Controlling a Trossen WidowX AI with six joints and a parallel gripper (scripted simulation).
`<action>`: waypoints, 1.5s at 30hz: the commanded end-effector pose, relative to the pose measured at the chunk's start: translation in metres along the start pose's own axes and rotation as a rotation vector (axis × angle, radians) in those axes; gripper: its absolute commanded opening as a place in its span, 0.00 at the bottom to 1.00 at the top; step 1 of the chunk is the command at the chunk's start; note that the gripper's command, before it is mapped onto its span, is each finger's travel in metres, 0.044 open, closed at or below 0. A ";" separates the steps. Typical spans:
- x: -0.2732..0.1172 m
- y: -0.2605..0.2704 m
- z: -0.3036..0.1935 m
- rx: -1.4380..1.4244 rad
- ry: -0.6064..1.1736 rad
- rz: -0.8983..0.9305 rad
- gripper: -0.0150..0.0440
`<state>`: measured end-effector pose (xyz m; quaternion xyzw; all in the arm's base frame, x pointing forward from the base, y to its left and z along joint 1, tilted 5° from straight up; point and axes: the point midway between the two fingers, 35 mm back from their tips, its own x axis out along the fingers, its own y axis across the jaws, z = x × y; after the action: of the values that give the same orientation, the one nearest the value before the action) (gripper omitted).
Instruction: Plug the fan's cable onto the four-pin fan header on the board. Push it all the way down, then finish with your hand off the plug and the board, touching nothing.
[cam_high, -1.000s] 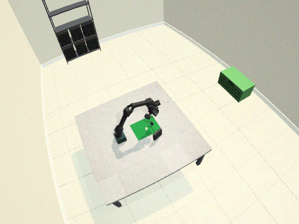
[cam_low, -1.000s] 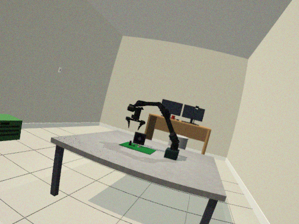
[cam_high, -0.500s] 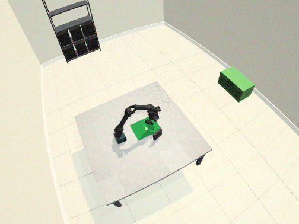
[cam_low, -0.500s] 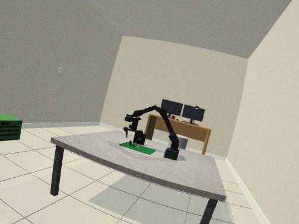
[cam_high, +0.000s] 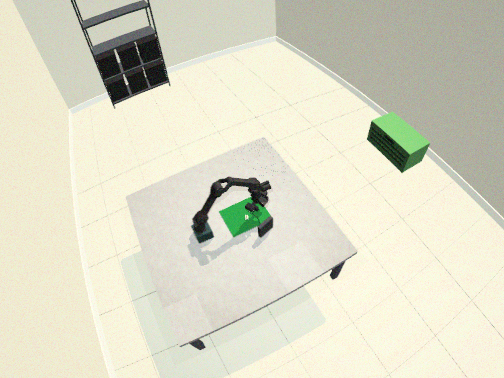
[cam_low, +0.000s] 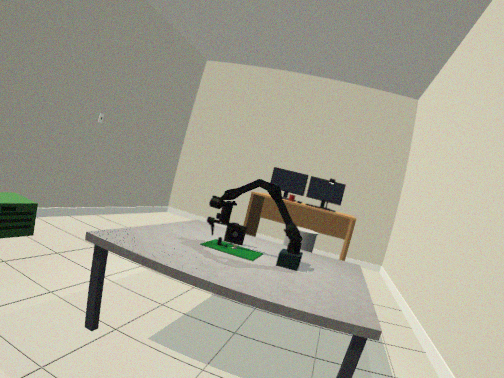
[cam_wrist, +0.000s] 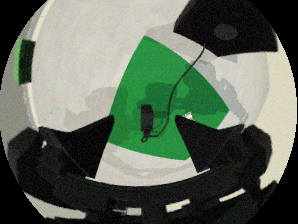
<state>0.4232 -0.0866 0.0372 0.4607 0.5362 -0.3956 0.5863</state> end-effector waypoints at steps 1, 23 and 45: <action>0.010 -0.002 -0.002 0.007 0.009 -0.008 1.00; 0.028 -0.002 -0.001 0.000 0.004 -0.006 0.87; -0.019 -0.002 -0.001 0.007 0.008 -0.008 0.25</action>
<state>0.4161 -0.0846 0.0238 0.4556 0.5503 -0.4037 0.5715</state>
